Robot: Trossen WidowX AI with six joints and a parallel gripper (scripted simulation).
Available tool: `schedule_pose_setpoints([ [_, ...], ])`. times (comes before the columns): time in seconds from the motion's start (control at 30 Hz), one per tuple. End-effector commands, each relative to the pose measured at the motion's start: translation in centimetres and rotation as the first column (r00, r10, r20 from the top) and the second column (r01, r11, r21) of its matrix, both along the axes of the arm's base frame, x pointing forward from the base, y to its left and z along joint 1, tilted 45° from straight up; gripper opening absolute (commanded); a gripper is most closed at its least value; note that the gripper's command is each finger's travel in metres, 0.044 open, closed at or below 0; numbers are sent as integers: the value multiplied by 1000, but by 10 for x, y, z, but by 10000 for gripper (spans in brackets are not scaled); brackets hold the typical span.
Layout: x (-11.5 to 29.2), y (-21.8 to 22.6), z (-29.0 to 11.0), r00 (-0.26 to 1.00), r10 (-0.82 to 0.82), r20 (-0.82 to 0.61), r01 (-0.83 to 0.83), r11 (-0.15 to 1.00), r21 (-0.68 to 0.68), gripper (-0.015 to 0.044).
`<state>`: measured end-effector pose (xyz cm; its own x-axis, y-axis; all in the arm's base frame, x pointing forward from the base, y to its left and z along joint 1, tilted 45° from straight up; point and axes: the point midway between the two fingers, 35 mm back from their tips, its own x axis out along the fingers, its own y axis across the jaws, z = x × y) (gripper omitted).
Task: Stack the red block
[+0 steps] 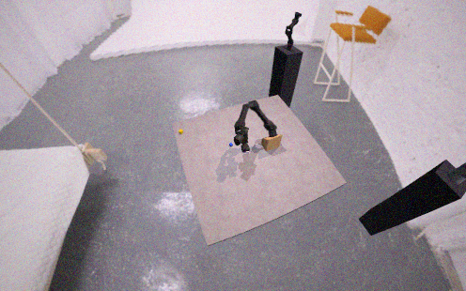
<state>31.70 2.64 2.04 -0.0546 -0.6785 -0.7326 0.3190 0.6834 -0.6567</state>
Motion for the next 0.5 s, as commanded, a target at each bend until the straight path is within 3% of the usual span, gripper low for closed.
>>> schedule_pose_setpoints([
  [0.0, -6, -13, 12, 1000, 1, -7, -1, 1000, -4, 0],
  [0.47, -35, -58, 56, 1000, -5, 2, 5, 1000, -9, 0],
])
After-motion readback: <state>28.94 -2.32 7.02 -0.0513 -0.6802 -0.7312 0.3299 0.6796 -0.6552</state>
